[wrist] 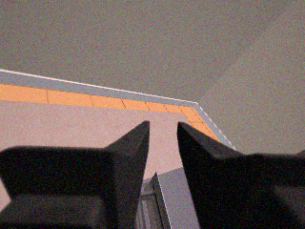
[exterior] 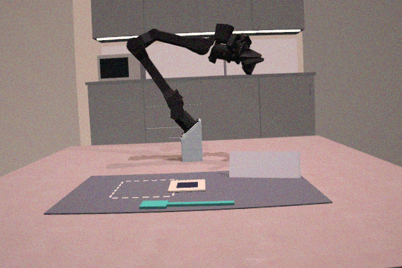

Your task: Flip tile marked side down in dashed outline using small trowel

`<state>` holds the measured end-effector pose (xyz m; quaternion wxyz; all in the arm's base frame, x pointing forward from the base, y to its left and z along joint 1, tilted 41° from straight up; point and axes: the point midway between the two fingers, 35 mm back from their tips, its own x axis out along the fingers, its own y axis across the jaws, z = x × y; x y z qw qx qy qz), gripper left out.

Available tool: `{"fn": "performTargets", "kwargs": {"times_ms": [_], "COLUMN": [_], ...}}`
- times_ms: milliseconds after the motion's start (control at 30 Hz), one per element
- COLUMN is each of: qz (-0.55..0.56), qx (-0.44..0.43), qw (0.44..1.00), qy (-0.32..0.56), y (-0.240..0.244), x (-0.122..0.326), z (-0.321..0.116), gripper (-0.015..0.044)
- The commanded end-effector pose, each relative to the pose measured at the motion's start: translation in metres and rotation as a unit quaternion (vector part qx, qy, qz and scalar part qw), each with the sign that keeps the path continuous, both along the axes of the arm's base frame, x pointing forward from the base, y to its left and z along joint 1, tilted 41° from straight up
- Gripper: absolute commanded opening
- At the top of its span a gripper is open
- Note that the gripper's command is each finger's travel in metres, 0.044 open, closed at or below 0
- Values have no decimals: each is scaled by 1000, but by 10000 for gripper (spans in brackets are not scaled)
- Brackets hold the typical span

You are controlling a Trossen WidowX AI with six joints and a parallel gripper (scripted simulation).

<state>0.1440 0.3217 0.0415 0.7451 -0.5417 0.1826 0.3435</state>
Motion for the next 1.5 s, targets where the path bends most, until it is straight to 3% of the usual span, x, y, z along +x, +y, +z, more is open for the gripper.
{"fn": "performTargets", "kwargs": {"times_ms": [0,733,1467], "qz": [-43,-353,-639], "qx": [21,139,252], "qw": [999,918,718], "qy": [21,113,118], "y": [-3,-48,-104], "x": [8,56,90], "z": [-5,-45,-79], "gripper": [100,100,100]}}
